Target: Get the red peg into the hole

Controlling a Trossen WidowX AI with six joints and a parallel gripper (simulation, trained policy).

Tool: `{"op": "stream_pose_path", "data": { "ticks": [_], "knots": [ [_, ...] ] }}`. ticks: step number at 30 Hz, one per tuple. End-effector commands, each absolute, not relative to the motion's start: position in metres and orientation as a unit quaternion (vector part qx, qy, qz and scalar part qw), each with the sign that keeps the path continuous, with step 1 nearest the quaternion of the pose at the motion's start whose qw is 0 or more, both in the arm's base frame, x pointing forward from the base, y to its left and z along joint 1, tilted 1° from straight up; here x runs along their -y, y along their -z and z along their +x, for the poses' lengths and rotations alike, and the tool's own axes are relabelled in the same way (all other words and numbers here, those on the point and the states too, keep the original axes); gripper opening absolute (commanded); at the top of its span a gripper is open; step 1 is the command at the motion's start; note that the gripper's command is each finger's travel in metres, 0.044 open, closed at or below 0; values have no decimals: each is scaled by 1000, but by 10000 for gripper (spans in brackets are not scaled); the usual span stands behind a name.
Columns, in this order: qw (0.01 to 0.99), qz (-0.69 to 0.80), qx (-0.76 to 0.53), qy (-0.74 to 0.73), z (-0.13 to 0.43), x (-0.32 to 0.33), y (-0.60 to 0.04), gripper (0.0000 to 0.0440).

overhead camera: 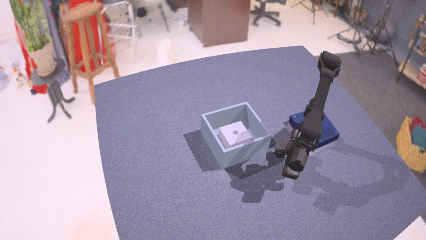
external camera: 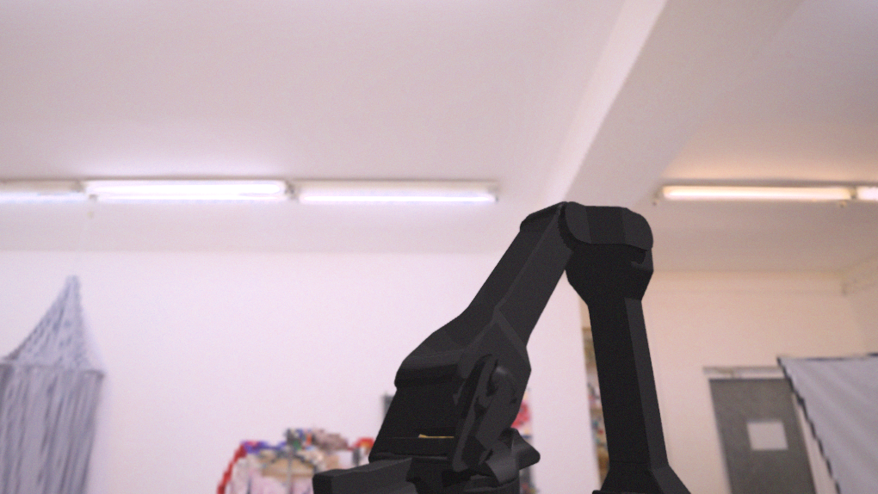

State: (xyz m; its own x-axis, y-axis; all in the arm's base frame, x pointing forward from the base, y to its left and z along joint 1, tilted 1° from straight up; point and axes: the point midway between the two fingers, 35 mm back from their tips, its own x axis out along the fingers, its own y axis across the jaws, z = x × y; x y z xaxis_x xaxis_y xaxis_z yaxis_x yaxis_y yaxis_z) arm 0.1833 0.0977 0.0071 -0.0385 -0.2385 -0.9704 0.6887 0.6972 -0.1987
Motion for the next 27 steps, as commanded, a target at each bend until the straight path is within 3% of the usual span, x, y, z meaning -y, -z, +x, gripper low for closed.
{"op": "stream_pose_path", "data": {
  "ticks": [1, 27],
  "knots": [
    [667, 163, -635, 354, 183, -92, -8, 0],
    [727, 183, -528, 398, 234, -38, -121, 0]
  ]
}}
